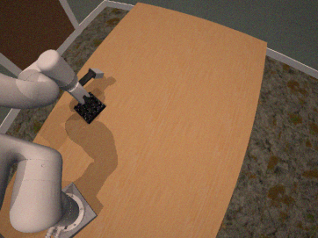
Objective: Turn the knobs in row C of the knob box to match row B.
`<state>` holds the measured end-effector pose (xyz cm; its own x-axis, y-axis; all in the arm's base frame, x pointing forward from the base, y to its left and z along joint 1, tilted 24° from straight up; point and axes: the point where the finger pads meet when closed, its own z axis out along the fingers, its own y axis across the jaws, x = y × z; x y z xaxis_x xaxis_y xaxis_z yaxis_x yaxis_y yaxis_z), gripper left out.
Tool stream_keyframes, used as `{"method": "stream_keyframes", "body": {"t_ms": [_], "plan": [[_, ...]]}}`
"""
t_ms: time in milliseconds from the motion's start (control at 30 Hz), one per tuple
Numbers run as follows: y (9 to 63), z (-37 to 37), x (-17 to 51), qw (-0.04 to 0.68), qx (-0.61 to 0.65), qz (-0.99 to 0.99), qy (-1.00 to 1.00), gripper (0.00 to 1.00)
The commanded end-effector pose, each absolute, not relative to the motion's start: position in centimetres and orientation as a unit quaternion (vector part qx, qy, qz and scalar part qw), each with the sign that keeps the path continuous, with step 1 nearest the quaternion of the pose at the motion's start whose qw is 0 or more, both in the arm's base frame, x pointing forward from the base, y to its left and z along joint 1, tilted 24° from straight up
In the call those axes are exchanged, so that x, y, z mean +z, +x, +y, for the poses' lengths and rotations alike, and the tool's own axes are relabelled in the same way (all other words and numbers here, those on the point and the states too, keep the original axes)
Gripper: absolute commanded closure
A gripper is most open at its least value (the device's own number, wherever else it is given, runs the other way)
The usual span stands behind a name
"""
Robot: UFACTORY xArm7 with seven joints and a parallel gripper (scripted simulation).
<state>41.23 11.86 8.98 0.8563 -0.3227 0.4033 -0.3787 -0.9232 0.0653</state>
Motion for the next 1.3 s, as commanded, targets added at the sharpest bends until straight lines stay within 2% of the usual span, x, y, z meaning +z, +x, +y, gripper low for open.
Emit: {"method": "stream_keyframes", "body": {"t_ms": [0,267,300,1267], "plan": [[41.30,11.92,9.07,0.070,0.197,-0.182,0.961,0.81],[41.30,11.92,9.07,0.070,0.197,-0.182,0.961,0.81],[41.30,11.92,9.07,0.070,0.197,-0.182,0.961,0.92],[41.30,11.92,9.07,0.070,0.197,-0.182,0.961,0.92]]}}
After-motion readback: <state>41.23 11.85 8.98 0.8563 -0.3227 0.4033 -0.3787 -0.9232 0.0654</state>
